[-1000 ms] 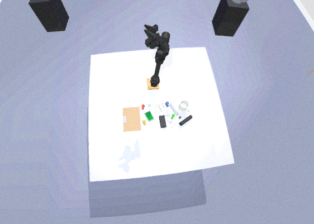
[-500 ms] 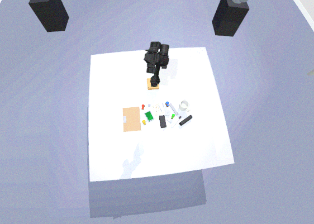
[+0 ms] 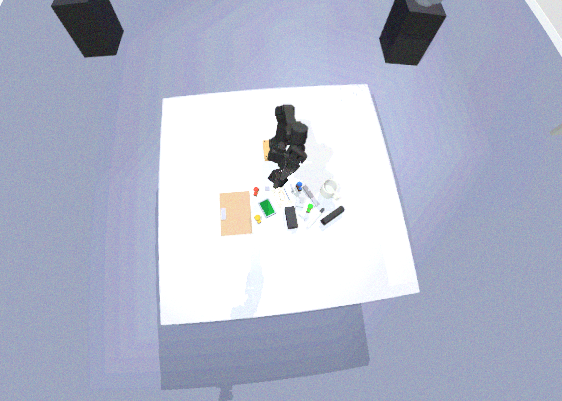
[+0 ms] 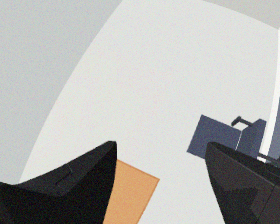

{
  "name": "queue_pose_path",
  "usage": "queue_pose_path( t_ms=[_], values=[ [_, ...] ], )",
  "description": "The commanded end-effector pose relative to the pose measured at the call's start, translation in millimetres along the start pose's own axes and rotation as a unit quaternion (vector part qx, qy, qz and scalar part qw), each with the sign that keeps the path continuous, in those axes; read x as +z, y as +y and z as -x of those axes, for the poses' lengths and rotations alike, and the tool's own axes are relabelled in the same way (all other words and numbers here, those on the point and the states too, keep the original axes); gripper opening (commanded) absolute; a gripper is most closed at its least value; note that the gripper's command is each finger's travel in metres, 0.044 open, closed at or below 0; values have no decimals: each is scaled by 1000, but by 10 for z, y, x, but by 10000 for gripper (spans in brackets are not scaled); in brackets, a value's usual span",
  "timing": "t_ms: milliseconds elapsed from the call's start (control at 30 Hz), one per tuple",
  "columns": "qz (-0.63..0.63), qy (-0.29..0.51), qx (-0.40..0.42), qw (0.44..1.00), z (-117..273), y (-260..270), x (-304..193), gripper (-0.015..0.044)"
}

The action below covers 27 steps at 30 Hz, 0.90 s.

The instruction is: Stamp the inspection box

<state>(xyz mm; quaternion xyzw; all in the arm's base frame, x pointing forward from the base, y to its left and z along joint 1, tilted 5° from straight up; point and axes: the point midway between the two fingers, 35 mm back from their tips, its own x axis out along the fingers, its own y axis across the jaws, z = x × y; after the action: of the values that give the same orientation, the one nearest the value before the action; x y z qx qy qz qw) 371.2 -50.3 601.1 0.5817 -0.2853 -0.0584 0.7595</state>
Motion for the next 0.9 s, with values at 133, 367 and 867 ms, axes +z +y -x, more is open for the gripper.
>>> queue_pose_path(
  t_ms=[133,367,867],
  values=[
    [169,175,-126,962,85,-1022,-1000,225],
    [293,338,-206,870,527,-1877,-1690,225],
    [445,660,-295,528,2265,-3273,-2343,225]
  ],
)
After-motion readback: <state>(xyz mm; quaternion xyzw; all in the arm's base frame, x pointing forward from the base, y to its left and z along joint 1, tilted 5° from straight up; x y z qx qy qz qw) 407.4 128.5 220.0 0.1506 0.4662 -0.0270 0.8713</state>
